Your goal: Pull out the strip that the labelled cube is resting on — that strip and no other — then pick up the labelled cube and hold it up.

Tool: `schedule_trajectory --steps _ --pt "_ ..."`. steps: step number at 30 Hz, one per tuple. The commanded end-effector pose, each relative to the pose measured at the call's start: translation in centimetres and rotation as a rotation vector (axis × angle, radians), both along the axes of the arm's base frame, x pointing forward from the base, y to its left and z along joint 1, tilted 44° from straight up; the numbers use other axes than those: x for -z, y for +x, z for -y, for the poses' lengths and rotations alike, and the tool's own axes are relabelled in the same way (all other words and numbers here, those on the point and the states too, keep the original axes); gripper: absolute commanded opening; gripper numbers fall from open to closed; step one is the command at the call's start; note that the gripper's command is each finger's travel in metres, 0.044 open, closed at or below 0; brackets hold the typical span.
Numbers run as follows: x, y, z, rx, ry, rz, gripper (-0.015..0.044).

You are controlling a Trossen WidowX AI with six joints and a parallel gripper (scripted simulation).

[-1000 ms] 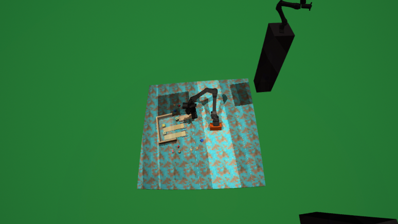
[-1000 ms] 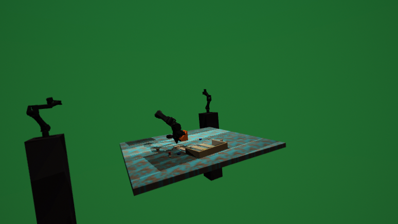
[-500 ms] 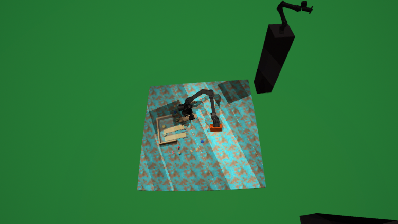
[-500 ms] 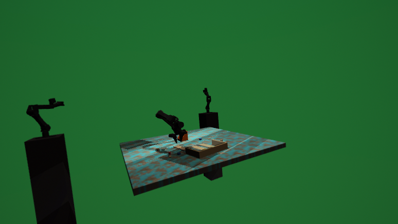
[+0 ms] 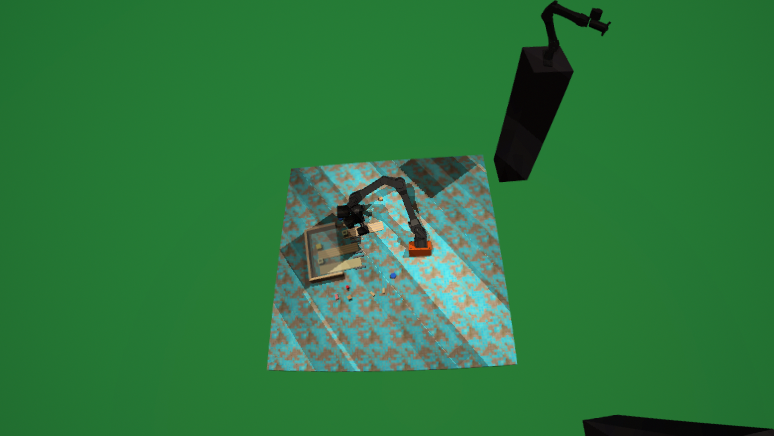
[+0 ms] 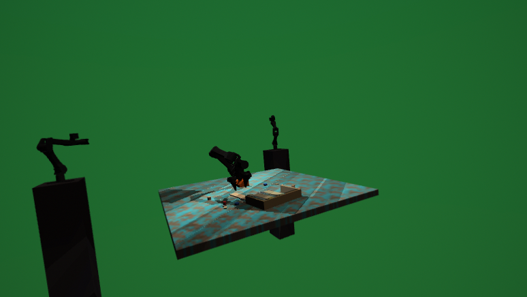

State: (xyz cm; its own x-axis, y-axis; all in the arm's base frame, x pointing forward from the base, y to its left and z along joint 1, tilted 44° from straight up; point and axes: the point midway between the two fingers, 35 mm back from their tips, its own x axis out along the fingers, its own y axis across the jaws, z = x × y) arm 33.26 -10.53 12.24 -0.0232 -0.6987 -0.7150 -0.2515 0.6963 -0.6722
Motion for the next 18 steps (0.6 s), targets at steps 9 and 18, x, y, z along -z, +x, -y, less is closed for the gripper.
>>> schedule_trajectory --steps 9,18 --pt "0.2 4.4 -0.8 0.003 -0.001 -0.001 0.044" --pt "0.3 7.7 -1.3 0.003 0.0 0.0 0.044"
